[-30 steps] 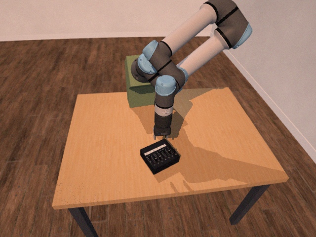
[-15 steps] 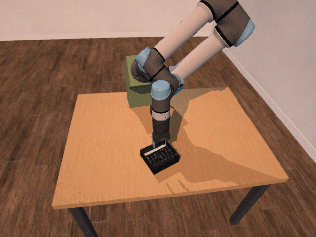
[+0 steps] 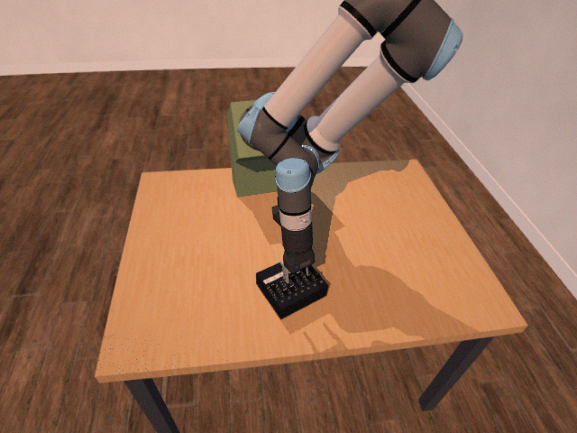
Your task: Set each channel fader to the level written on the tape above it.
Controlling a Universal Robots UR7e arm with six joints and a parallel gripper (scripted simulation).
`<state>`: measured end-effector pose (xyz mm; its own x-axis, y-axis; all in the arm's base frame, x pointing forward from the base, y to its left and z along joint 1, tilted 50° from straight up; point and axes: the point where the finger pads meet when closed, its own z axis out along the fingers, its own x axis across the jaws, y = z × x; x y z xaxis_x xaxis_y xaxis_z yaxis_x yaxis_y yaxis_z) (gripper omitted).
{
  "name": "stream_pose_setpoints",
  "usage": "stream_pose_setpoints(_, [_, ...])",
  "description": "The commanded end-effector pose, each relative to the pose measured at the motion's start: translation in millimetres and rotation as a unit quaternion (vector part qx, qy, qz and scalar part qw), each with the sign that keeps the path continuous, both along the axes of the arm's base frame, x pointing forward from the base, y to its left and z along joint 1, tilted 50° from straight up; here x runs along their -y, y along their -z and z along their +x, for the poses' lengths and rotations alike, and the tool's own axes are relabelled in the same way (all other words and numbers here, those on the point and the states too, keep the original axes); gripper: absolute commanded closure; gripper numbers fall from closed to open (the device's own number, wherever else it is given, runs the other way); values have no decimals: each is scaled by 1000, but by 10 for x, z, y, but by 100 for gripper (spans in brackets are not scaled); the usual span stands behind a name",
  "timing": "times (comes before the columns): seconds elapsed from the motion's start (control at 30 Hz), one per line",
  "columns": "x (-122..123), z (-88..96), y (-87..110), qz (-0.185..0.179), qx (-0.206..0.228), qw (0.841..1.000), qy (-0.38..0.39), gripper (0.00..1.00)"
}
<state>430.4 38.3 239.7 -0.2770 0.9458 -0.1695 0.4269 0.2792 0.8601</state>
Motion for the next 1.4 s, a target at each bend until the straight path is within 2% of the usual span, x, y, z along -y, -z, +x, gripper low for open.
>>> stream_pose_setpoints(0.0, [-42, 88, 17, -18, 17, 1000, 6, 0])
stream_pose_setpoints(1.37, [-61, 102, 22, -22, 21, 1000, 3, 0])
